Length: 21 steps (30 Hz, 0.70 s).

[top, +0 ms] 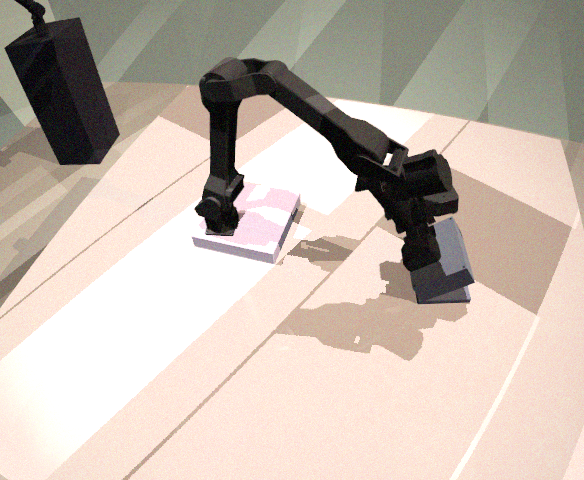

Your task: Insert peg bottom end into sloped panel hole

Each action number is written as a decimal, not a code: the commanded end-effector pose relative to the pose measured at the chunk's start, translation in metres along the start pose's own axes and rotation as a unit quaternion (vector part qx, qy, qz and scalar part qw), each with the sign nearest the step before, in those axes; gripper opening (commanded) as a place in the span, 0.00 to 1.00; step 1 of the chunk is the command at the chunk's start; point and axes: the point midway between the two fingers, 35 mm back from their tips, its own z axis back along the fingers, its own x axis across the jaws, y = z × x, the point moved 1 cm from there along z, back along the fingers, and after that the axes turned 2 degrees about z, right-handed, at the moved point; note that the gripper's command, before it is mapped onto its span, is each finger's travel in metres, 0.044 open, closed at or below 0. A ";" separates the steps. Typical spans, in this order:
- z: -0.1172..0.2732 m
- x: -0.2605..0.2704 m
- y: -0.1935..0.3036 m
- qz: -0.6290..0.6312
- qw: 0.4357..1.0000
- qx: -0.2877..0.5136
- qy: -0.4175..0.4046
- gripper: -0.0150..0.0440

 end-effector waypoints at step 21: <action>0.008 0.000 -0.001 0.000 1.000 0.001 0.000 1.00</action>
